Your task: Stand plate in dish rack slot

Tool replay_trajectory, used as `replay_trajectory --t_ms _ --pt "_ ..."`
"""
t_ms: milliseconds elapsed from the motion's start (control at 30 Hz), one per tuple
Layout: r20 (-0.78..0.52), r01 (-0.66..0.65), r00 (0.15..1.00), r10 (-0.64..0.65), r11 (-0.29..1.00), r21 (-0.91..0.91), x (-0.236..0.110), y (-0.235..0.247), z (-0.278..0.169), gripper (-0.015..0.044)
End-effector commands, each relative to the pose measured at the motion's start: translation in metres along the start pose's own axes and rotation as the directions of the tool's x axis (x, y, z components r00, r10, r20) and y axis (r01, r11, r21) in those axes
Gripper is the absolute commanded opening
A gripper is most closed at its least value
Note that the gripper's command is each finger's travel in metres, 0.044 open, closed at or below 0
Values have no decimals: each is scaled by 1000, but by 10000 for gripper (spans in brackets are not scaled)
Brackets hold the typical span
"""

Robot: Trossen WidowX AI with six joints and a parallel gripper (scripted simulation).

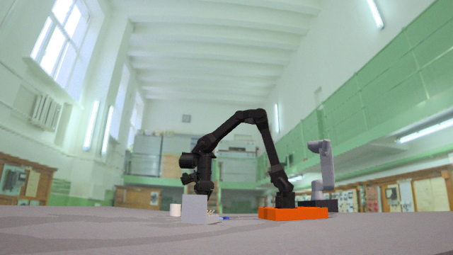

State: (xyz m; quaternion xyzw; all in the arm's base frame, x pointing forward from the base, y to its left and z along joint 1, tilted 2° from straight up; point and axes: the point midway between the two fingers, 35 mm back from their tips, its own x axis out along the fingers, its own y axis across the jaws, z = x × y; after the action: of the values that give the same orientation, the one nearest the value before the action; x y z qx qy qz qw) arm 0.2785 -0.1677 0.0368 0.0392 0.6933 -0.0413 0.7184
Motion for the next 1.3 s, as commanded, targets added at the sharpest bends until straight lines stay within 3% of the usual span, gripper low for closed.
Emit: replay_trajectory --t_ms 0,800,1167,1267 --pt "-13 -11 1000 11 1000 -1 11 2 -3 400" --pt "-13 -11 1000 11 1000 -1 32 1 -4 375" --pt "-13 -11 1000 11 1000 -1 32 1 -4 302" --pt "-13 -11 1000 11 1000 -1 29 1 -3 223"
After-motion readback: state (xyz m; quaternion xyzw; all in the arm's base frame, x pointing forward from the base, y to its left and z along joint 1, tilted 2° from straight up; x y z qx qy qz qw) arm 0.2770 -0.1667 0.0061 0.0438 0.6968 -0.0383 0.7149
